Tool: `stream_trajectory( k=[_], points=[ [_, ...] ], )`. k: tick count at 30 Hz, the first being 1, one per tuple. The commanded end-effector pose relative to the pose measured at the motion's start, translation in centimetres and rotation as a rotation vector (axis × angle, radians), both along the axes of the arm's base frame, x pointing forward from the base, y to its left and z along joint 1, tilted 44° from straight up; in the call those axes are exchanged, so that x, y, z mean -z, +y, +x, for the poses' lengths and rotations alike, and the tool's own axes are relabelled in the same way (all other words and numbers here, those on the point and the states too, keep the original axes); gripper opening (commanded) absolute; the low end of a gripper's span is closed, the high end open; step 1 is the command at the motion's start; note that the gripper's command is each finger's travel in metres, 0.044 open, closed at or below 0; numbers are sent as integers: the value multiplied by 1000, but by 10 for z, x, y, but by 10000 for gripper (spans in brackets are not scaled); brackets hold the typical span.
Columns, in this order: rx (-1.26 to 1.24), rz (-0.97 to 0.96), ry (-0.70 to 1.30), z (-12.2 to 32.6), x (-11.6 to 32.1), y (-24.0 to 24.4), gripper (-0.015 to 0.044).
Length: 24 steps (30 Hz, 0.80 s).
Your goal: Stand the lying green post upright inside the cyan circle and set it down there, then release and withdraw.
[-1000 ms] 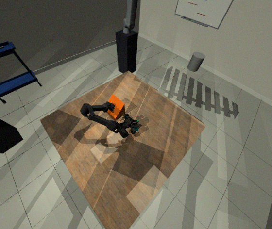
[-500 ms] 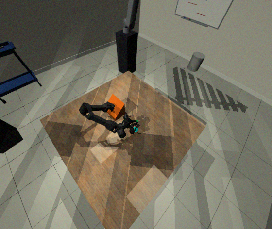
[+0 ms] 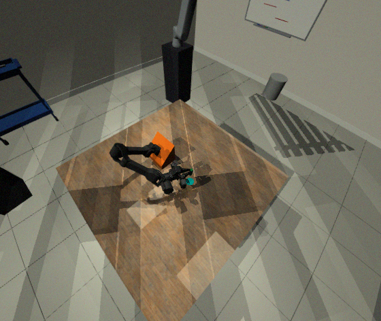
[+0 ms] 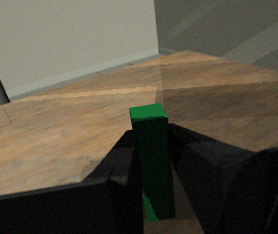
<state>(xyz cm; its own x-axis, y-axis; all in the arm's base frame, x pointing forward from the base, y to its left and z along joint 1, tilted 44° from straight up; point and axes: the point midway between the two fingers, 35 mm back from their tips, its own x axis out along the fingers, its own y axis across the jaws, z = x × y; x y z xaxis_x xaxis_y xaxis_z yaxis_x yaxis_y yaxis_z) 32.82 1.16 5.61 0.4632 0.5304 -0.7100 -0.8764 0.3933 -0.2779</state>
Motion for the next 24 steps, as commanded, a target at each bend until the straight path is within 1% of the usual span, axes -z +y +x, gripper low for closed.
stream_trajectory(
  k=[1, 16, 24],
  points=[
    [-10, 6, -19, 0, -2, 1, 23],
    [-10, 6, -19, 0, -2, 0, 23],
    [-11, 0, -15, 0, 23, -25, 23]
  ],
)
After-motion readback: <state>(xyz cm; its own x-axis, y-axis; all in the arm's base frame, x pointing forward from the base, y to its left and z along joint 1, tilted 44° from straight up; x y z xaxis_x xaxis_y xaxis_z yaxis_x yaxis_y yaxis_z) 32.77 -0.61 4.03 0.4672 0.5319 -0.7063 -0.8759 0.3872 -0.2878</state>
